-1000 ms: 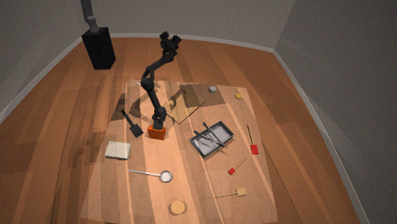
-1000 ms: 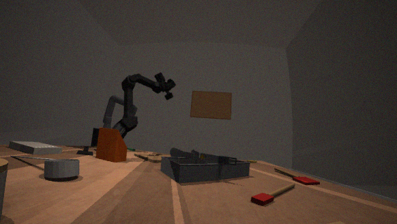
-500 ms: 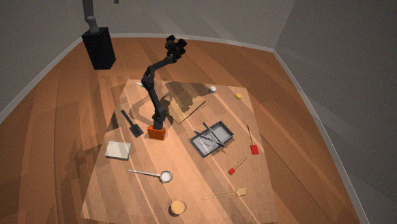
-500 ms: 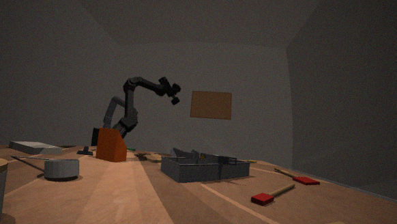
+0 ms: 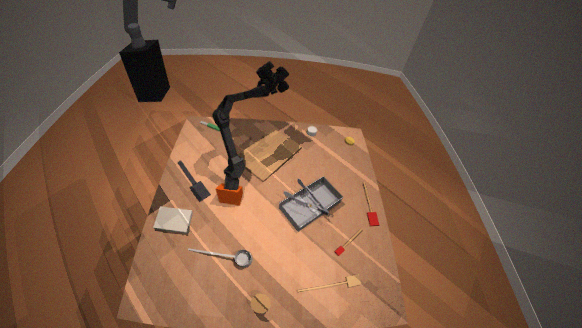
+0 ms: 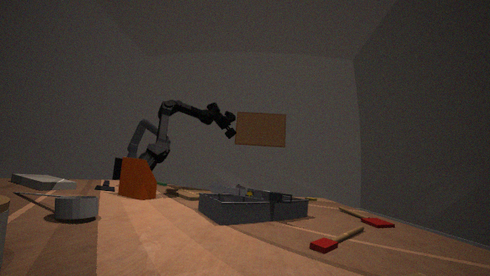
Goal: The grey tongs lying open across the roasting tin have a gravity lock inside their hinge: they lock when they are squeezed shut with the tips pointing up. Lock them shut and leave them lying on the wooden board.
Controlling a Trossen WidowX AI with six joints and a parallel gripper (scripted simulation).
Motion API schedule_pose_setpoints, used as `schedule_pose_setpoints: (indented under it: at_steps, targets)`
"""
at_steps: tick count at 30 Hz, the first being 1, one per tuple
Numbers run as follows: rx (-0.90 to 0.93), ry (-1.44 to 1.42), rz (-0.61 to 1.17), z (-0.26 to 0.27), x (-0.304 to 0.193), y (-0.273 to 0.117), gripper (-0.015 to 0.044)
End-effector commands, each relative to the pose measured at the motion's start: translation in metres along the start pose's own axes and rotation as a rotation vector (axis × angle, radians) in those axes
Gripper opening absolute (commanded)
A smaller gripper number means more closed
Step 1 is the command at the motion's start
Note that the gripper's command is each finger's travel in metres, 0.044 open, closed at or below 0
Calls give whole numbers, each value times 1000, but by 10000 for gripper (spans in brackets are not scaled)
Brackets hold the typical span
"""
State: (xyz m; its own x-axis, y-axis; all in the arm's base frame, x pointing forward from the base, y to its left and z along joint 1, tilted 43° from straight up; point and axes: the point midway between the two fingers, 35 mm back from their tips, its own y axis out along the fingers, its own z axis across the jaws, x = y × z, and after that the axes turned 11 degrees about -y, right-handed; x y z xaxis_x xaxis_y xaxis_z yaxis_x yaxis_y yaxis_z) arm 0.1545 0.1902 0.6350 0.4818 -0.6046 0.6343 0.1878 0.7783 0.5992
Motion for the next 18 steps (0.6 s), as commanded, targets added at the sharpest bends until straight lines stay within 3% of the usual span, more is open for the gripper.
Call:
schedule_pose_setpoints:
  at_steps: [1,18]
  targets:
    - [-89,-19,-16,-31,6,-1,440]
    - [-614,-22,43,-230,20,-52,440]
